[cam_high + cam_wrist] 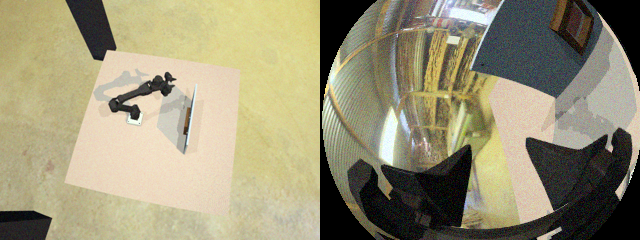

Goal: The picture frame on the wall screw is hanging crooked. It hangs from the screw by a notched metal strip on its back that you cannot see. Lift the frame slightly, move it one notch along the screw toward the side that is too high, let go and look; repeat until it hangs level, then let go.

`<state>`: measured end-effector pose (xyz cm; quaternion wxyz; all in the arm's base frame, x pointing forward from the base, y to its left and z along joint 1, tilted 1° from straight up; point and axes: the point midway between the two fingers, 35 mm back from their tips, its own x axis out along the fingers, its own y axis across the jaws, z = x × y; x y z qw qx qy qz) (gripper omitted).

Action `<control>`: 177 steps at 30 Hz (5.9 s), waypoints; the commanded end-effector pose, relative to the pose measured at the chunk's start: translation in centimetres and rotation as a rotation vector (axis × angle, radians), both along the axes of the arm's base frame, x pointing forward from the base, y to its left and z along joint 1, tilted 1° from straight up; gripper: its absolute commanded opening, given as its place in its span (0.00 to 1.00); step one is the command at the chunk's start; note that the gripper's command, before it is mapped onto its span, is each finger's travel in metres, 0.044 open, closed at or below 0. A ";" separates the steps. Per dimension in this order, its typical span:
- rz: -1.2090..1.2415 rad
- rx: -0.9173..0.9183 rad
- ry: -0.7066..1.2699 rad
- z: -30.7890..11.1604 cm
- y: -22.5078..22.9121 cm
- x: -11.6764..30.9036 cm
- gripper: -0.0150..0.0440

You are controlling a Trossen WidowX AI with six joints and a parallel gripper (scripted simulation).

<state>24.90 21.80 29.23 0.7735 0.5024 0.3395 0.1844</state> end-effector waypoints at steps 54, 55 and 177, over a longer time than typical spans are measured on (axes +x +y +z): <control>-0.604 0.242 -0.265 -6.0 -21.3 -6.4 0.69; -0.604 0.242 -0.265 -6.0 -21.3 -6.4 0.69; -0.671 0.256 -0.317 -9.5 -20.4 9.5 0.69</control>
